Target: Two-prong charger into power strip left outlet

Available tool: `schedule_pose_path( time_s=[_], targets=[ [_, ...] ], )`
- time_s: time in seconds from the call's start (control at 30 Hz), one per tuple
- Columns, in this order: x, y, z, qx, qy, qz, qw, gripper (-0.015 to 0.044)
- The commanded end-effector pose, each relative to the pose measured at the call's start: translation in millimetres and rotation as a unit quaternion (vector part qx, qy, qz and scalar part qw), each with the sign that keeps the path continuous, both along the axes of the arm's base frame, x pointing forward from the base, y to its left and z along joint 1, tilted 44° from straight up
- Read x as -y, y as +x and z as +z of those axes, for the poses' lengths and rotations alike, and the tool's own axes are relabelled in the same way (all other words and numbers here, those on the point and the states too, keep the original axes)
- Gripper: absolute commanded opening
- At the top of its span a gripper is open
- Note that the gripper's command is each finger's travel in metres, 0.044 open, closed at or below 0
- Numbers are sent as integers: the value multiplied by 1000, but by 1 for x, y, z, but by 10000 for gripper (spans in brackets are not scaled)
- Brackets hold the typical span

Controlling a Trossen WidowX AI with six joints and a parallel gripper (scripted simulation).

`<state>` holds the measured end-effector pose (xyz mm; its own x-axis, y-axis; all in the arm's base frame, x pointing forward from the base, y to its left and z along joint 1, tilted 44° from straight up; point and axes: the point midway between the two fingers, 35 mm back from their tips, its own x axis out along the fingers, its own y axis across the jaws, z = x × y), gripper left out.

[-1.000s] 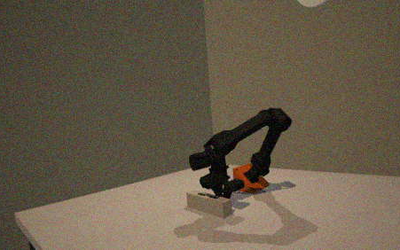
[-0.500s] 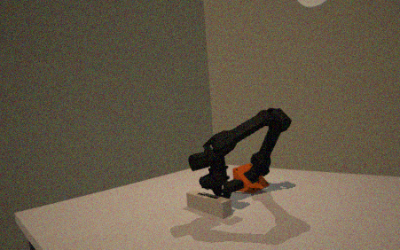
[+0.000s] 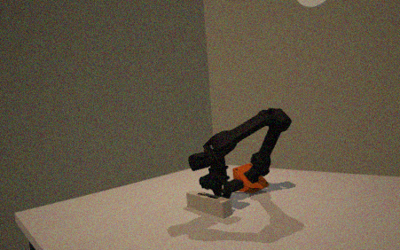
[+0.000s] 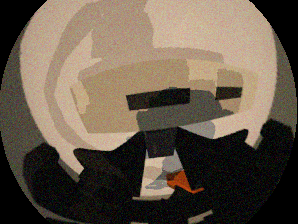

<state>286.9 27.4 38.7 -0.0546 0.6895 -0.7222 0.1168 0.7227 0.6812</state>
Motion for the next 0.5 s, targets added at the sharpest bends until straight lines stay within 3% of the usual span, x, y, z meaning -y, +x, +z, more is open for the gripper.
schedule_pose_path(
  time_s=[0.0, 0.47],
  targets=[
    [0, 6, 1, 15, 0, -2, 1000, 0],
    [-1, 5, 1, 15, 0, -2, 1000, 0]
  ],
)
